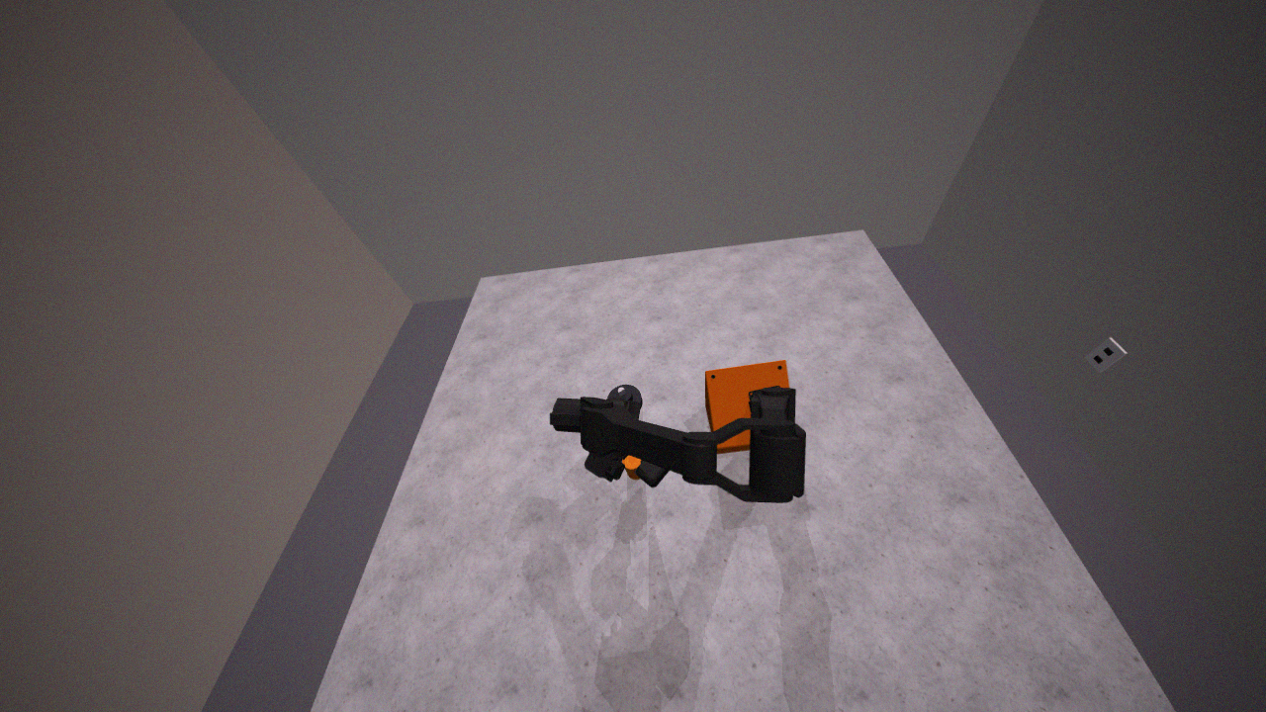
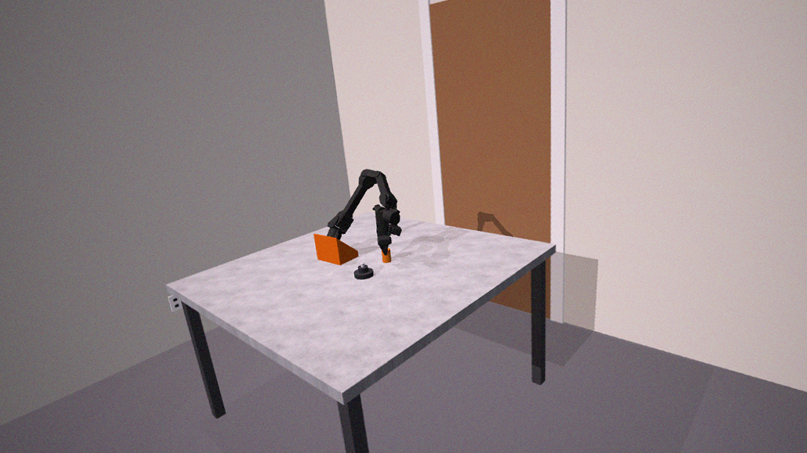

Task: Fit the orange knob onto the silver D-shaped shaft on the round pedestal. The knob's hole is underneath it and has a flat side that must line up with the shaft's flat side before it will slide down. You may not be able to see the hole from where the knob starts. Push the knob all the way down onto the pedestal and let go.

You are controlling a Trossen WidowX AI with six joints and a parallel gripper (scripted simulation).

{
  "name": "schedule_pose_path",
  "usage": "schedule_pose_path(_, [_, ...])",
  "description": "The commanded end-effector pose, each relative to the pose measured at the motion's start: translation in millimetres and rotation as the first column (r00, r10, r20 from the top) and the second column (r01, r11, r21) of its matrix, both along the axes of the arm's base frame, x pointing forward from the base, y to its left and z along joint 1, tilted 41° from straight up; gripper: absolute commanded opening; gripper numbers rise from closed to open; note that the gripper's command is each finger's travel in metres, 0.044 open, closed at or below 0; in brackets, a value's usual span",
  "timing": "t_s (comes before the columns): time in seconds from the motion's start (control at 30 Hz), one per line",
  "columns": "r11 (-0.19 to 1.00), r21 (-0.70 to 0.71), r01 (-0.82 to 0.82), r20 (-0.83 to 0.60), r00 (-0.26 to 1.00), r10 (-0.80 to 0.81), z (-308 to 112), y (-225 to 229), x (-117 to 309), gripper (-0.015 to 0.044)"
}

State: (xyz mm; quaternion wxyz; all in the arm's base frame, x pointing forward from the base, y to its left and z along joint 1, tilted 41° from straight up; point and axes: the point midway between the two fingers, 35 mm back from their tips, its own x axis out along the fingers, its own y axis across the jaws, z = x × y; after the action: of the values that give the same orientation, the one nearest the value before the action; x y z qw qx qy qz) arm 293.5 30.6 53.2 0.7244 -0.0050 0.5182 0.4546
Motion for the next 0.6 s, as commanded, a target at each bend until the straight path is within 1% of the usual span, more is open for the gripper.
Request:
schedule_pose_path(0.0, [1.000, -0.005, 0.007, 0.022, 1.000, -0.007, 34.4, -28.0, -2.1, 0.0440])
schedule_pose_path(0.23, [1.000, -0.005, 0.007, 0.022, 1.000, -0.007, 33.4, -27.3, -1.9, 0.0440])
schedule_pose_path(0.33, [1.000, -0.004, 0.007, 0.022, 1.000, -0.007, 24.0, -19.0, -1.0, 0.0440])
schedule_pose_path(0.57, [1.000, -0.005, 0.007, 0.022, 1.000, -0.007, 17.4, -13.7, 0.3, 0.0440])
